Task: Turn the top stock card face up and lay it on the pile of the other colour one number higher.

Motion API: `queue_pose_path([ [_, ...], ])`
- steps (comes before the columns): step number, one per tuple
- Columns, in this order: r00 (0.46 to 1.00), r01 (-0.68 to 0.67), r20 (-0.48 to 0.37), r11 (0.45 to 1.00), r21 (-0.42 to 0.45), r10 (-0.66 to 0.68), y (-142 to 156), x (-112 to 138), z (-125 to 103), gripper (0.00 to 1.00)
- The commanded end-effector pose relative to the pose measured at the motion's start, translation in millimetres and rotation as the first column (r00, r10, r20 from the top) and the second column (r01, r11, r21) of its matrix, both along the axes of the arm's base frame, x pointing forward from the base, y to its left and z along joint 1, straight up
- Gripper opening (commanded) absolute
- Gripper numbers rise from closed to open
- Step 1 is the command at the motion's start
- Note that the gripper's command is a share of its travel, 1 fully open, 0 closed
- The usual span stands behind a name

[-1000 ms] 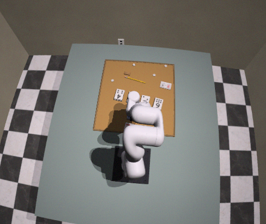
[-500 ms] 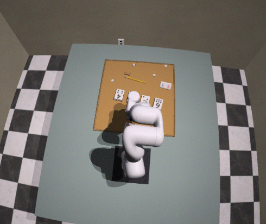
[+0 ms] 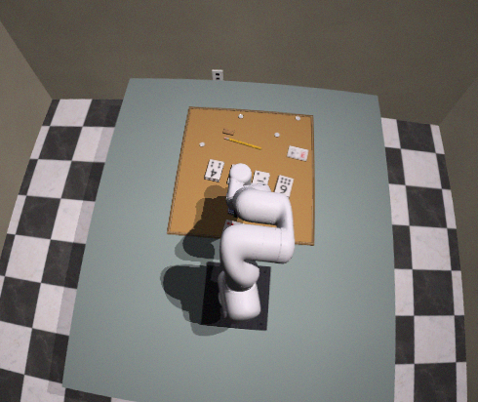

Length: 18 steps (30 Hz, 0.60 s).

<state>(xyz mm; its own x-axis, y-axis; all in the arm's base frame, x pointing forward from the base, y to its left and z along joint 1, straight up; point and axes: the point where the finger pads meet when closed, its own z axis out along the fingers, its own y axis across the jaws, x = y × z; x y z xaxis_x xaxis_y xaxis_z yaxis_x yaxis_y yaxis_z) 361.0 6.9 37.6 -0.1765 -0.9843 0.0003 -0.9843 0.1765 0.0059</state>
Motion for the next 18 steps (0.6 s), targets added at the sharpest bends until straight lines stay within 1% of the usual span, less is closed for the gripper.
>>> queue_pose_path([
  [1,1.0,0.001,0.003,1.0,0.0,-0.001,-1,1,1,0.74],
  [18,1.0,0.019,0.003,1.0,0.0,-0.019,-22,-5,1,0.74],
])
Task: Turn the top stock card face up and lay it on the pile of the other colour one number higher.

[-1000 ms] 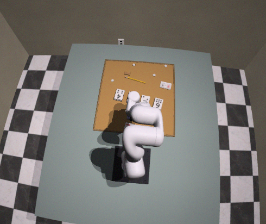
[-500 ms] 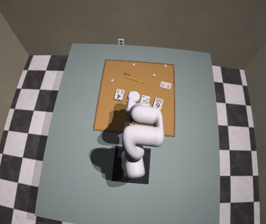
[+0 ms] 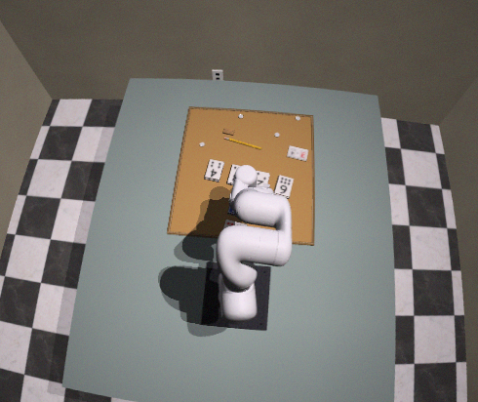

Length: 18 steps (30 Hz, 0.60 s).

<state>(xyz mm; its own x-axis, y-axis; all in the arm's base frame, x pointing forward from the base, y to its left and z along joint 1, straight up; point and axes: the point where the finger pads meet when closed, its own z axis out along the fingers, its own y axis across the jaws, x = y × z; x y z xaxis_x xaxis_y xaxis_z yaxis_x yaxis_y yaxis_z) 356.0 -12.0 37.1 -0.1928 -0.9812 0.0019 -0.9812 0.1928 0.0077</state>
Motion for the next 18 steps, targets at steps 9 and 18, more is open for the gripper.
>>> queue_pose_path([
  [9,1.0,0.006,0.005,1.0,0.001,-0.006,-7.8,-1.1,1.3,0.74],
  [18,1.0,0.006,0.005,1.0,0.001,-0.006,-7.8,-1.1,1.3,0.74],
])
